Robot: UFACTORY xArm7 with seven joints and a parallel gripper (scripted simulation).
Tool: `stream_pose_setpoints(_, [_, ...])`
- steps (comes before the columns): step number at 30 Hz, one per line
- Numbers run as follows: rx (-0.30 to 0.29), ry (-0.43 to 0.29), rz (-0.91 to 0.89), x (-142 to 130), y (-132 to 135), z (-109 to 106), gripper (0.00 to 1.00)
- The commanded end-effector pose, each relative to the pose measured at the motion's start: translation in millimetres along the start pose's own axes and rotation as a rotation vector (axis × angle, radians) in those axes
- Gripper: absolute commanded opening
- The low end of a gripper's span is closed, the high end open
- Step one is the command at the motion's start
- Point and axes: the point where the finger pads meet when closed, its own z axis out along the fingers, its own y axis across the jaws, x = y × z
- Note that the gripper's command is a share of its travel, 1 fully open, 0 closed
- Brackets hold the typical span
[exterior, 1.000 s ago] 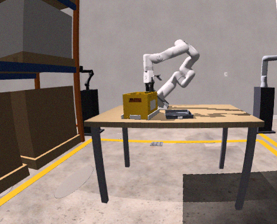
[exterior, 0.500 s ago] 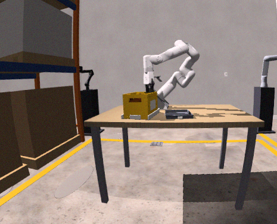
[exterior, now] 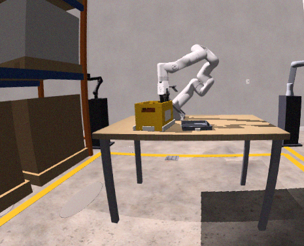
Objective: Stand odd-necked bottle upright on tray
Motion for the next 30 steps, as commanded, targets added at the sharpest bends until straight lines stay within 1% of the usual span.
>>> stream_pose_setpoints(1, [-0.001,-0.004,0.000,-1.2,0.1,3.6,0.65])
stream_pose_setpoints(10, [-0.001,-0.004,0.000,-1.2,0.1,9.5,0.65])
stream_pose_setpoints(30, [-0.001,-0.004,0.000,-1.2,0.1,10.9,0.65])
